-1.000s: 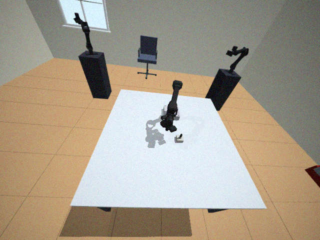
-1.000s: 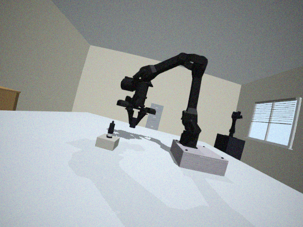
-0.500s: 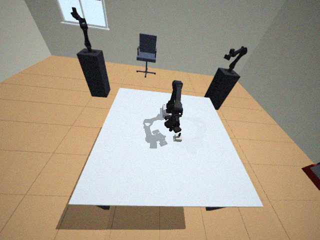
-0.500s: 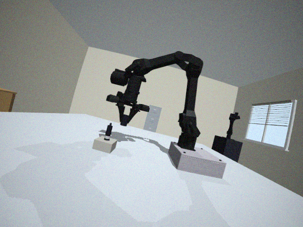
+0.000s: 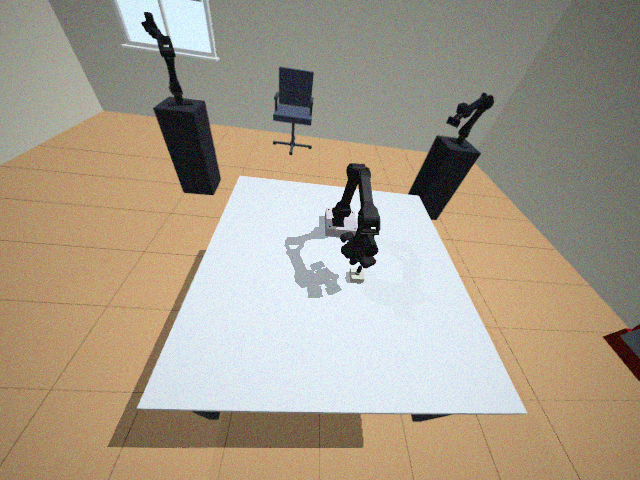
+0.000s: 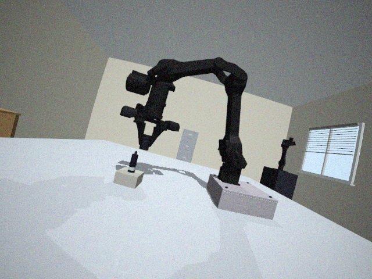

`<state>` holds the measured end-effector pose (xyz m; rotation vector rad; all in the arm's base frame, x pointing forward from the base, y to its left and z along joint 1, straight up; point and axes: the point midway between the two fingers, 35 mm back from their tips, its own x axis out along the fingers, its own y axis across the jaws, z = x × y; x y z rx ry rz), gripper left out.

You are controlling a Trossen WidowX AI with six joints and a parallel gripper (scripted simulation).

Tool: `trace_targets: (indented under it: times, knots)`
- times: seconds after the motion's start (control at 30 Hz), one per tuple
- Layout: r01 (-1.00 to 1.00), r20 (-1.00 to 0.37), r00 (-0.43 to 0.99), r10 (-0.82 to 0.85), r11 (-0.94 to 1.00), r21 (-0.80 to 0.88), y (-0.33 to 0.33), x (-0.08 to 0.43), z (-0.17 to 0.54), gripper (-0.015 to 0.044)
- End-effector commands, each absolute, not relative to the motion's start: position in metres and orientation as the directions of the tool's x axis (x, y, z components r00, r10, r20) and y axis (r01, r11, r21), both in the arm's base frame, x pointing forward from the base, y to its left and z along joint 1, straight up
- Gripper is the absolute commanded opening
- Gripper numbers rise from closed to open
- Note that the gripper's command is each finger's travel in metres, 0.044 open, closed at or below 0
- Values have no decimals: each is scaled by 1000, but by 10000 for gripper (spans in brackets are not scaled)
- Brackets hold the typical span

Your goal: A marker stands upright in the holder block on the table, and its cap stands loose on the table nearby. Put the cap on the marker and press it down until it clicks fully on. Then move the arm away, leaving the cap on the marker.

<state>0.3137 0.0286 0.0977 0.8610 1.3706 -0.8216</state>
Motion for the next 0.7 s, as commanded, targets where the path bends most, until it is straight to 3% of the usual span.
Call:
trace_targets:
  times: [0.0, 0.67]
  knots:
    - [886, -999, 40, 8, 463, 39, 44, 319, 104, 0]
    - [892, -999, 34, 8, 451, 34, 70, 324, 104, 0]
